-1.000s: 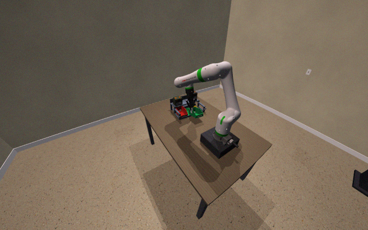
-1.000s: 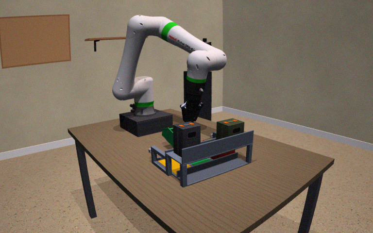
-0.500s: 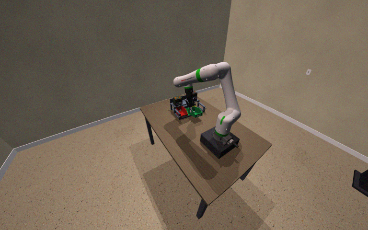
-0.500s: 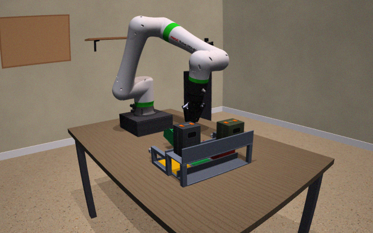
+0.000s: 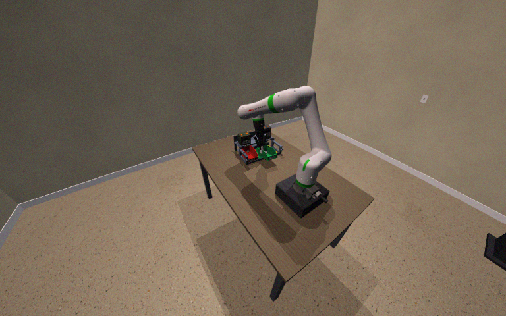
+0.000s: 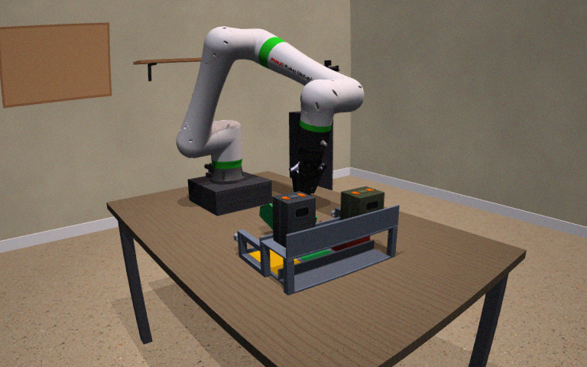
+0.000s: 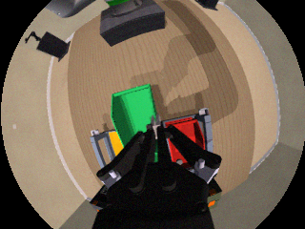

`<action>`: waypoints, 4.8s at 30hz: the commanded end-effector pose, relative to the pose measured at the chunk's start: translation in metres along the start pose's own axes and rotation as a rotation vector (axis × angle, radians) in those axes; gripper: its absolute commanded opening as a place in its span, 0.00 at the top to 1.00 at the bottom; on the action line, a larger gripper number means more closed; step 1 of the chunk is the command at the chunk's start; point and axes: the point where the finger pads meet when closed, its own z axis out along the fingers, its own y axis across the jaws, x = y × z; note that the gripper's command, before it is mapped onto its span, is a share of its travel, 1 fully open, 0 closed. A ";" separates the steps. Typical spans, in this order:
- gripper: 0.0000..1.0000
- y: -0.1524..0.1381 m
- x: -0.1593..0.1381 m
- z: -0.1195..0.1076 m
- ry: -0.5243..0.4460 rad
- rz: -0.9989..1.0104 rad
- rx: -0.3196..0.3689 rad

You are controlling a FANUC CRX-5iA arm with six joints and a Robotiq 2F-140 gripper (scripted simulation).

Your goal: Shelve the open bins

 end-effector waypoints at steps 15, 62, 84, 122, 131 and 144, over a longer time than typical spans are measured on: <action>1.00 0.000 -0.015 -0.004 0.000 0.000 0.000; 1.00 0.000 -0.026 -0.007 0.000 0.000 0.000; 1.00 0.000 -0.026 -0.006 0.000 0.000 0.000; 1.00 0.000 -0.028 0.001 0.000 0.000 0.000; 1.00 0.000 -0.029 0.004 0.000 0.000 0.000; 1.00 0.000 -0.030 0.008 0.000 0.000 0.000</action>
